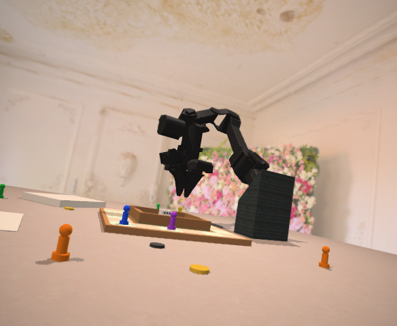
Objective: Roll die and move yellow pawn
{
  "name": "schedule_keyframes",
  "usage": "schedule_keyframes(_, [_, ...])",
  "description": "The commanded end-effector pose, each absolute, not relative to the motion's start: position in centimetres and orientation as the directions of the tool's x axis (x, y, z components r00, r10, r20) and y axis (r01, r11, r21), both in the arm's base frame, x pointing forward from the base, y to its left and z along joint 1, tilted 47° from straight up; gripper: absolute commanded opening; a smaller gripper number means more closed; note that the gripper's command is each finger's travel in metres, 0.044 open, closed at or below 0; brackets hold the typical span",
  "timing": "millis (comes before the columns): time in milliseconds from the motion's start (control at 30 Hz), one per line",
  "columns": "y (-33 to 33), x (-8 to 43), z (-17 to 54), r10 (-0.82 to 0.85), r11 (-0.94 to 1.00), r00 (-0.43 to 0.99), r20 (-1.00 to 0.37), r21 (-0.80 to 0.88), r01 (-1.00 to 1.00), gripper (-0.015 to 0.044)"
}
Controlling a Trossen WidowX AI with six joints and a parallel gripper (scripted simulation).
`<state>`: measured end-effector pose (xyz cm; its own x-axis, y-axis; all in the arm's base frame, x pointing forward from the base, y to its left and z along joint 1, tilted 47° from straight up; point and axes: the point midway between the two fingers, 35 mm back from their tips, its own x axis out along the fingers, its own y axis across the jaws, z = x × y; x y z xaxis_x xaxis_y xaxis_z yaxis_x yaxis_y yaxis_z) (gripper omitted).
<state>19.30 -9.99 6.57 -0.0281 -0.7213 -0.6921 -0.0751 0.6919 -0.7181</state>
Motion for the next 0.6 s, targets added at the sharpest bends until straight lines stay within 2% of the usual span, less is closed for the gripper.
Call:
schedule_keyframes(0, [-10.8,19.2,5.9,-0.724,0.689,-0.028,-0.689,-0.722,-0.069,0.02])
schedule_keyframes(567, [-12.5,19.2,4.2,-0.723,0.69,-0.027,-0.69,-0.721,-0.069,0.02])
